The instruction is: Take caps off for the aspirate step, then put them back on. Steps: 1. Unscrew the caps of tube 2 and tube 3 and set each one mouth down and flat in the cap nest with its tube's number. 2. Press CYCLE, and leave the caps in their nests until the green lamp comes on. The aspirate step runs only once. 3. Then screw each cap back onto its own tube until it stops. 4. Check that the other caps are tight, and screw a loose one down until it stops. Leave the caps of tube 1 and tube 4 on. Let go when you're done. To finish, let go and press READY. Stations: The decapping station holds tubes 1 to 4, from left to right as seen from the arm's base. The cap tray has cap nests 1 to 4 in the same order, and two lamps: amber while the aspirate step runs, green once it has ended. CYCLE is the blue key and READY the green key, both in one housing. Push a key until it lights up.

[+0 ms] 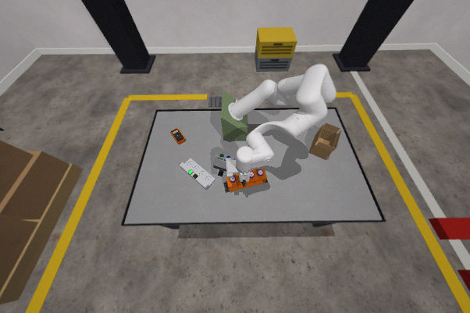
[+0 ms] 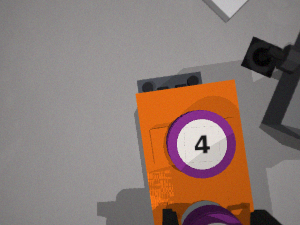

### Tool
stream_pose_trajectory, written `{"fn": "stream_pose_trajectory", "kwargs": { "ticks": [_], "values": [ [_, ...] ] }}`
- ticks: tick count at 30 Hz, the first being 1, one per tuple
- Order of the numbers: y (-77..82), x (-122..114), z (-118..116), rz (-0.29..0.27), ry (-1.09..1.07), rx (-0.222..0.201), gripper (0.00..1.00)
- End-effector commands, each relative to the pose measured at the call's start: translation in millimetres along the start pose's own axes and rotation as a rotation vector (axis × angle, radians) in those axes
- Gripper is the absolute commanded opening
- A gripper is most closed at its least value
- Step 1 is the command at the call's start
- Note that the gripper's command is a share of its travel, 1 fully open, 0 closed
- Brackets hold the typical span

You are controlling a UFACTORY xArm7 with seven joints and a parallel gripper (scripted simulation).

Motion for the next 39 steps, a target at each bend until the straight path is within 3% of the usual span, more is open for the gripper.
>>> {"fn": "stream_pose_trajectory", "kwargs": {
  "ticks": [1, 16, 23, 24, 39],
  "values": [
    [2.2, 1.9, 0.2, -0.008, 0.232, 0.026, 0.46],
    [2.2, 2.0, 0.3, 0.002, 0.935, 0.030, 0.46],
    [2.2, 2.0, 0.3, 0.002, 0.935, 0.030, 0.46],
    [2.2, 2.0, 0.3, 0.002, 0.935, 0.030, 0.00],
    [2.1, 2.1, 0.3, 0.001, 0.885, 0.030, 0.00]
  ]
}}
Point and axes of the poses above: the point where the finger pads meet when closed, its own y axis back along the fingers, its own z axis across the jaws, x = y × z, the point moved 6 cm from there along y, back along the fingers, and after that the axes turned 3 degrees about y, right-handed, at the moved point
